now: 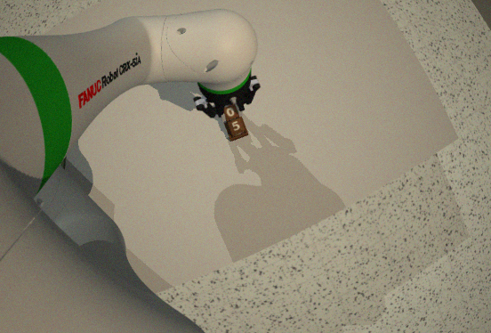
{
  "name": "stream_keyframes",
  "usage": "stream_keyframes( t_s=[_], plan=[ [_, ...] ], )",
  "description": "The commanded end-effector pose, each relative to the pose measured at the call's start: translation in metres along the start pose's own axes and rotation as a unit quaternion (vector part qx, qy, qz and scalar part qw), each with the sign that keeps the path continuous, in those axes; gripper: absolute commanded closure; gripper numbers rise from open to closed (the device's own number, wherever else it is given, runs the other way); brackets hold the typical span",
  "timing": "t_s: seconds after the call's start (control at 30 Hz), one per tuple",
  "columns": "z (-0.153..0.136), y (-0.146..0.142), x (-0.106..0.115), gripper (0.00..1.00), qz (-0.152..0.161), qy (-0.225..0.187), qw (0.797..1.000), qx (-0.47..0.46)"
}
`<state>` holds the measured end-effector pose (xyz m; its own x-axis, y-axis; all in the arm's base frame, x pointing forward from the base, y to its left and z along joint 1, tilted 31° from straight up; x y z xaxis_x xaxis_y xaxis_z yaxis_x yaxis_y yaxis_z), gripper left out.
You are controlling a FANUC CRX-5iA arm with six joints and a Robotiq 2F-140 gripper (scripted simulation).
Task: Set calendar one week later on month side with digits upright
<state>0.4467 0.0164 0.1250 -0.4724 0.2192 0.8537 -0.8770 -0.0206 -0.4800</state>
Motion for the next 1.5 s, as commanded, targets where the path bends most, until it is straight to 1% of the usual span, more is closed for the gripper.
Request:
stream_keyframes(
  t_s=[0.0, 0.07, 0.1, 0.17, 0.2, 0.37, 0.4, 0.47, 0.5, 0.97, 1.13, 1.2, 1.47],
  plan=[
    [0.0, 0.0, 0.0, 0.83, 0.0, 0.0, 1.0, 0.0],
    [0.0, 0.0, 0.0, 0.83, 0.0, 0.0, 1.0, 0.0],
    [0.0, 0.0, 0.0, 0.8, 0.0, 0.0, 1.0, 0.0],
    [0.0, 0.0, 0.0, 0.8, 0.0, 0.0, 1.0, 0.0],
    [0.0, 0.0, 0.0, 0.78, 0.0, 0.0, 1.0, 0.0],
    [0.0, 0.0, 0.0, 0.76, 0.0, 0.0, 1.0, 0.0],
    [0.0, 0.0, 0.0, 0.73, 0.0, 0.0, 1.0, 0.0],
    [0.0, 0.0, 0.0, 0.73, 0.0, 0.0, 1.0, 0.0],
    [0.0, 0.0, 0.0, 0.71, 0.0, 0.0, 1.0, 0.0],
    [0.0, 0.0, 0.002, 0.71, 0.0, 0.0, 1.0, 0.0],
    [0.0, 0.0, 0.014, 0.71, 0.0, 0.0, 1.0, 0.0],
    [0.0, 0.0, 0.014, 0.71, 0.0, 0.0, 1.0, 0.0],
    [0.0, 0.0, 0.054, 0.71, 0.0, 0.0, 1.0, 0.0]
  ],
)
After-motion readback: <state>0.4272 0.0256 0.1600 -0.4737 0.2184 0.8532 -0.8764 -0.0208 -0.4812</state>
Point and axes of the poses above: the point where the finger pads meet when closed, its own x axis back along the fingers, its own y axis across the jaws, z = x × y, the point moved 9 cm from there along x, back along the fingers, and after that the axes turned 1 degree about -x, right-handed, at the moved point
